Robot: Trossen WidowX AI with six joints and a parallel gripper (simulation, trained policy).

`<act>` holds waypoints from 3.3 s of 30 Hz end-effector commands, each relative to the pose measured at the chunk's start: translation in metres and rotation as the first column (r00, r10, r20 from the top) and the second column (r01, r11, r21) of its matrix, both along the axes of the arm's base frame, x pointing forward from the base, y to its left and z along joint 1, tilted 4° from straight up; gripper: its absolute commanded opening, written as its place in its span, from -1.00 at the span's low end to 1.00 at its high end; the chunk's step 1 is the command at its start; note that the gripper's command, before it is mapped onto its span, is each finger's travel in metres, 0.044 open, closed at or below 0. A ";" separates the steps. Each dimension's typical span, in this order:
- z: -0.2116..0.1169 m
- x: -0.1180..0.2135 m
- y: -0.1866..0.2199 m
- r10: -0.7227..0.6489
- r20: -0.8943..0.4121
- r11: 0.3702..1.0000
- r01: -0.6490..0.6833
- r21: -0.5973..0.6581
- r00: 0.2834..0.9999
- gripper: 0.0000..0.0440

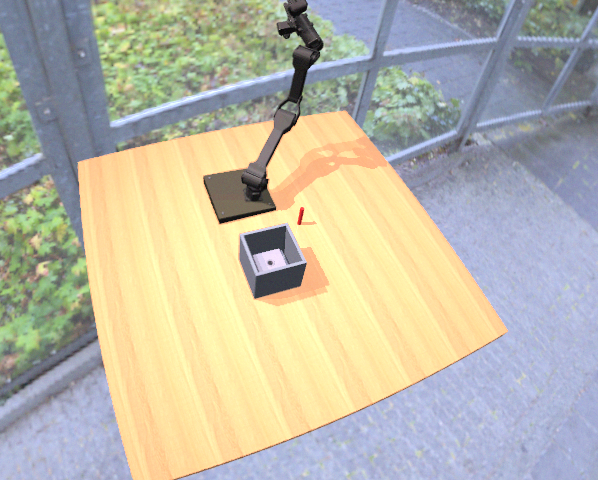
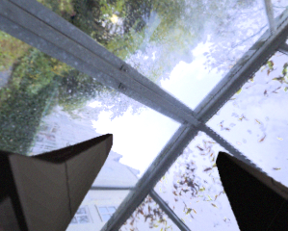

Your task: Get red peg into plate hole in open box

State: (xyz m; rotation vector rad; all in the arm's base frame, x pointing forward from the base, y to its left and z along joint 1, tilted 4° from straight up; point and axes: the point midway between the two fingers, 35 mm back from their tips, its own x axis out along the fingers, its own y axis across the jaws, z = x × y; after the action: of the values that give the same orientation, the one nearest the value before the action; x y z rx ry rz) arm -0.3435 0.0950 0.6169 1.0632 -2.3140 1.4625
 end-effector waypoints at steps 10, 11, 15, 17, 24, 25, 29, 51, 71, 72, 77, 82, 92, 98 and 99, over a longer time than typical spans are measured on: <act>0.025 0.056 -0.015 -0.068 -0.220 0.988 0.095 0.118 0.973 1.00; 0.028 0.063 -0.016 -0.077 -0.248 0.985 0.112 0.131 0.966 1.00; 0.037 0.090 -0.023 -0.112 -0.357 0.967 0.185 0.178 0.927 1.00; 0.040 0.102 -0.027 -0.125 -0.410 0.954 0.222 0.199 0.903 1.00; 0.050 0.146 -0.044 -0.143 -0.586 0.898 0.353 0.262 0.798 1.00; 0.051 0.152 -0.047 -0.142 -0.609 0.889 0.371 0.269 0.781 1.00; 0.053 0.176 -0.061 -0.127 -0.694 0.848 0.441 0.294 0.708 1.00; 0.022 0.276 -0.156 0.176 -0.936 0.628 0.698 0.346 0.306 1.00; -0.044 0.339 -0.227 0.520 -0.853 0.599 0.696 0.396 0.038 1.00; -0.047 0.343 -0.231 0.534 -0.845 0.606 0.685 0.404 0.027 1.00; -0.061 0.367 -0.246 0.592 -0.806 0.640 0.625 0.447 -0.030 1.00; -0.075 0.391 -0.255 0.638 -0.765 0.669 0.558 0.492 -0.090 1.00; -0.105 0.439 -0.260 0.702 -0.676 0.696 0.415 0.586 -0.224 1.00; -0.124 0.467 -0.257 0.723 -0.618 0.691 0.337 0.639 -0.310 1.00; -0.127 0.471 -0.256 0.725 -0.608 0.689 0.325 0.648 -0.324 1.00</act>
State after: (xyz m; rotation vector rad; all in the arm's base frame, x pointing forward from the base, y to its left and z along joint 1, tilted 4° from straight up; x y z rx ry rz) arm 0.1109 -0.1603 0.5028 1.8290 -1.0243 -0.7047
